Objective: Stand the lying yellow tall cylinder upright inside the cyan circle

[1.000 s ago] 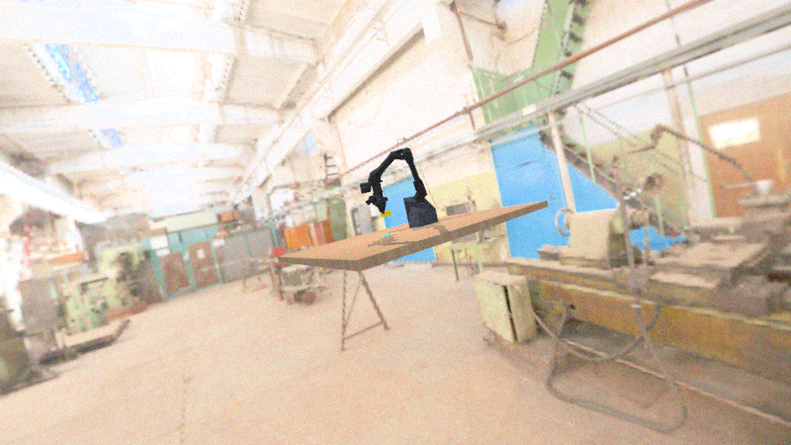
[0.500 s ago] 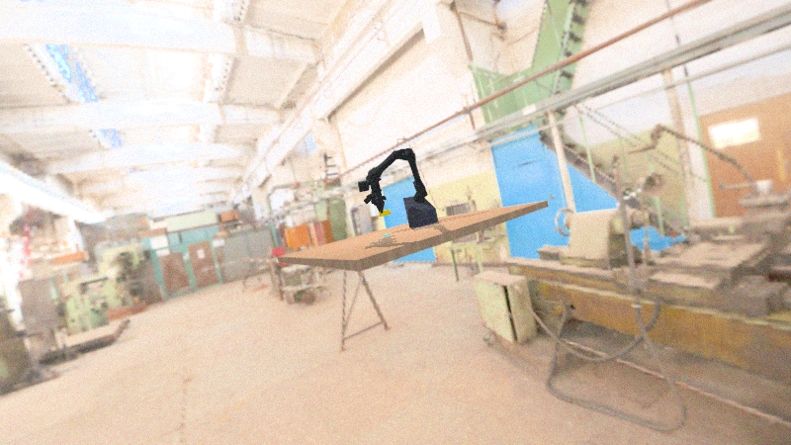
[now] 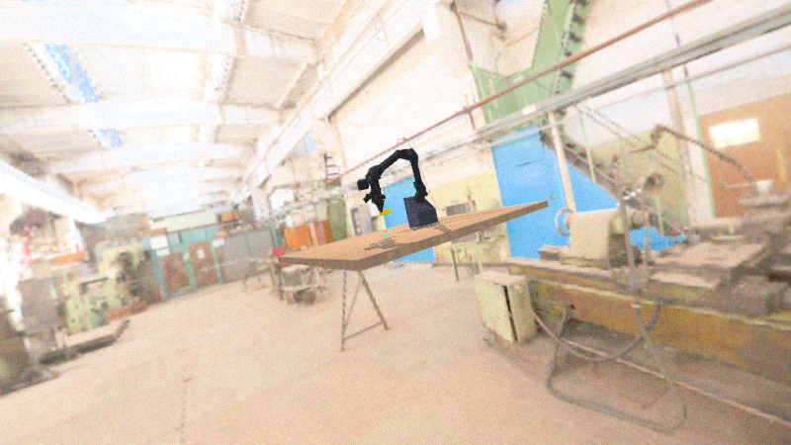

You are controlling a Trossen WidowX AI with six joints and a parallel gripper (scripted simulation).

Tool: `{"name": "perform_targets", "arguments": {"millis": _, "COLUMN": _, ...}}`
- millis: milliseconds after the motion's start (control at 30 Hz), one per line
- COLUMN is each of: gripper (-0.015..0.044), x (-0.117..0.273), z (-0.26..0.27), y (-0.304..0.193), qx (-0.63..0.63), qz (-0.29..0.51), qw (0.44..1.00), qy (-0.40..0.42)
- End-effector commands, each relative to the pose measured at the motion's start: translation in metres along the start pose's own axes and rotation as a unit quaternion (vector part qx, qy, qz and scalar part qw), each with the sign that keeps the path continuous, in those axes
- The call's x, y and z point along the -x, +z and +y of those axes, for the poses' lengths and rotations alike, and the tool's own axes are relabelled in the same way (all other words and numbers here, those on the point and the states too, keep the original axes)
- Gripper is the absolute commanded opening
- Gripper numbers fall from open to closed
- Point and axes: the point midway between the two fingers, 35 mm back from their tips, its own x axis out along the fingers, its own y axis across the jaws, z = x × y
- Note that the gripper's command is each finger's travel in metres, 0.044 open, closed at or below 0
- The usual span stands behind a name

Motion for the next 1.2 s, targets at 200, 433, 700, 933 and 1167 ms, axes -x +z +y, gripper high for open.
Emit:
{"name": "perform_targets", "arguments": {"millis": 200, "gripper": 0.0105, "x": -0.002, "z": 0.008, "y": 0.002, "qx": 0.001, "qz": -0.007, "qw": 1.000, "qy": -0.008}}
{"name": "perform_targets", "arguments": {"millis": 433, "gripper": 0.0105, "x": -0.009, "z": 0.003, "y": 0.004, "qx": 0.007, "qz": -0.017, "qw": 0.999, "qy": -0.027}}
{"name": "perform_targets", "arguments": {"millis": 700, "gripper": 0.0105, "x": -0.018, "z": -0.002, "y": 0.006, "qx": 0.014, "qz": -0.030, "qw": 0.998, "qy": -0.048}}
{"name": "perform_targets", "arguments": {"millis": 933, "gripper": 0.0105, "x": -0.025, "z": -0.006, "y": 0.008, "qx": 0.020, "qz": -0.043, "qw": 0.997, "qy": -0.065}}
{"name": "perform_targets", "arguments": {"millis": 1167, "gripper": 0.0105, "x": -0.031, "z": -0.010, "y": 0.011, "qx": 0.025, "qz": -0.057, "qw": 0.995, "qy": -0.082}}
